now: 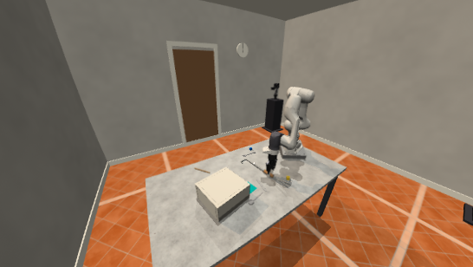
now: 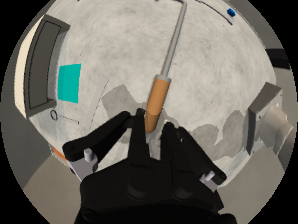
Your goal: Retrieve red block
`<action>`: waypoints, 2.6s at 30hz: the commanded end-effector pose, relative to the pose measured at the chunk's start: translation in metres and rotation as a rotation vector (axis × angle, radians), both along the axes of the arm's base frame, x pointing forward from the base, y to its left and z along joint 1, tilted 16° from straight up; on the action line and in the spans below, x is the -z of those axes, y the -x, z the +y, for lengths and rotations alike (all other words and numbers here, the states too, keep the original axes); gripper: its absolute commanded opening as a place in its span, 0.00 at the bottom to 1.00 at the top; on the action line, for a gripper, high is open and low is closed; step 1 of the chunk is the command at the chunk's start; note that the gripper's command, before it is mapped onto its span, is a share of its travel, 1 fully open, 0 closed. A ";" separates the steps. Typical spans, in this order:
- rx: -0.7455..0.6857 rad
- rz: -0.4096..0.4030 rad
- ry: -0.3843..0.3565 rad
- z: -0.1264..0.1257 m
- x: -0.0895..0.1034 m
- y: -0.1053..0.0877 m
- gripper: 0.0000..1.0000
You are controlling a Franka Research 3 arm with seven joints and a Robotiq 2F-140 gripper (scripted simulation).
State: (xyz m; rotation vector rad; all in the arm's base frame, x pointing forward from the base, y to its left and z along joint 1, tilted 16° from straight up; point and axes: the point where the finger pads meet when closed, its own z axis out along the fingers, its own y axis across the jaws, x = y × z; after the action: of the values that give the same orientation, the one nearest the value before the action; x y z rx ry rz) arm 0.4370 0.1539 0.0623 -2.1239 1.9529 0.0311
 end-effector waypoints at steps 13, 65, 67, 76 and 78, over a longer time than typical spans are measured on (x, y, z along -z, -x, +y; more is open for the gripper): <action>-0.369 -0.083 0.040 -0.034 0.007 0.000 0.00; -1.381 -0.303 0.208 -0.159 0.037 0.007 0.00; -1.411 -0.310 0.213 -0.163 0.038 0.007 0.00; -1.520 -0.334 0.232 -0.177 0.041 0.008 0.00; -1.520 -0.334 0.232 -0.177 0.041 0.008 0.00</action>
State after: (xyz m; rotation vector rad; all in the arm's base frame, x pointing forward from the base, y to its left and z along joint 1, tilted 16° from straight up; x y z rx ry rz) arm 0.4306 -0.0198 0.0229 -2.9070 0.0315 -0.2482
